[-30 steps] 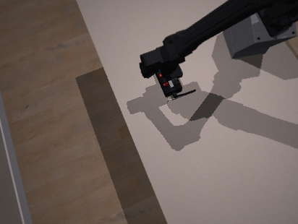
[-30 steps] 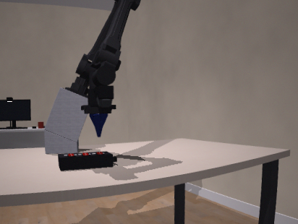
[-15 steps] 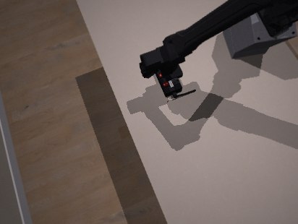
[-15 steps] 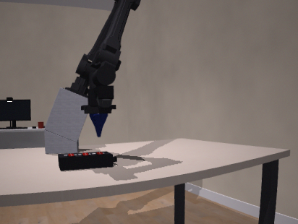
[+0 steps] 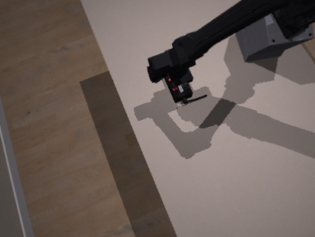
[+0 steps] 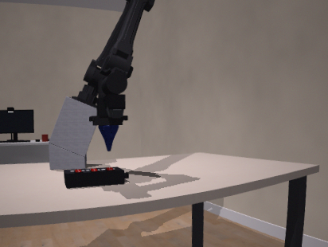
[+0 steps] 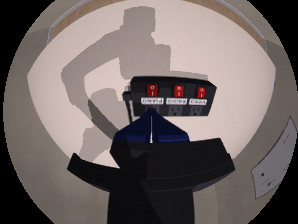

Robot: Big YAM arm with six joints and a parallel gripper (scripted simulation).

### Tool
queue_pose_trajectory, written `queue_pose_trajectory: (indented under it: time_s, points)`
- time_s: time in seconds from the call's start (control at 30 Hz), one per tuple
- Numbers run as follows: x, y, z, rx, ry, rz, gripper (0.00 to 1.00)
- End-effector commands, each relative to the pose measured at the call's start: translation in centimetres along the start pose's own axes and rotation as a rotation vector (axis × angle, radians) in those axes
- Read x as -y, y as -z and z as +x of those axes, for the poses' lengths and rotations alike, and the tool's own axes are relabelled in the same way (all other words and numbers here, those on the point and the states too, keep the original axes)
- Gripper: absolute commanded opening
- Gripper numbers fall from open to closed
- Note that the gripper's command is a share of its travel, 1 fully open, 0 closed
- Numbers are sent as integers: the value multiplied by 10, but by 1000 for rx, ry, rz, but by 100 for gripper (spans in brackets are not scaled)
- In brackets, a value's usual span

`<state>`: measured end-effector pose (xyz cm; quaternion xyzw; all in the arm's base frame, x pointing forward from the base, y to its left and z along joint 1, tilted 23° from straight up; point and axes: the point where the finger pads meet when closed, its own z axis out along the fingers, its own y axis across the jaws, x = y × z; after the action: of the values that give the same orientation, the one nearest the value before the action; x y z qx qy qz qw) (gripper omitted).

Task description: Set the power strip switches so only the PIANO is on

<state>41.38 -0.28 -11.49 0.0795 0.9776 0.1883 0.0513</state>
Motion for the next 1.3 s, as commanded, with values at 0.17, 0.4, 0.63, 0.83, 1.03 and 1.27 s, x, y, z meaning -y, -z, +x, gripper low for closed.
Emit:
queue_pose_trajectory:
  time_s: [0.17, 0.4, 0.63, 0.83, 1.03, 1.27]
  points:
    - [-4, -8, -15, 25, 10, -5, 0]
    - [-4, -17, -16, 26, 10, -5, 0]
    - [-4, -24, -15, 24, 10, -5, 0]
    - [-3, -32, -12, 20, 8, -4, 0]
    - [-3, -36, -15, 24, 10, -4, 0]
    - [-3, -41, -13, 22, 9, -3, 0]
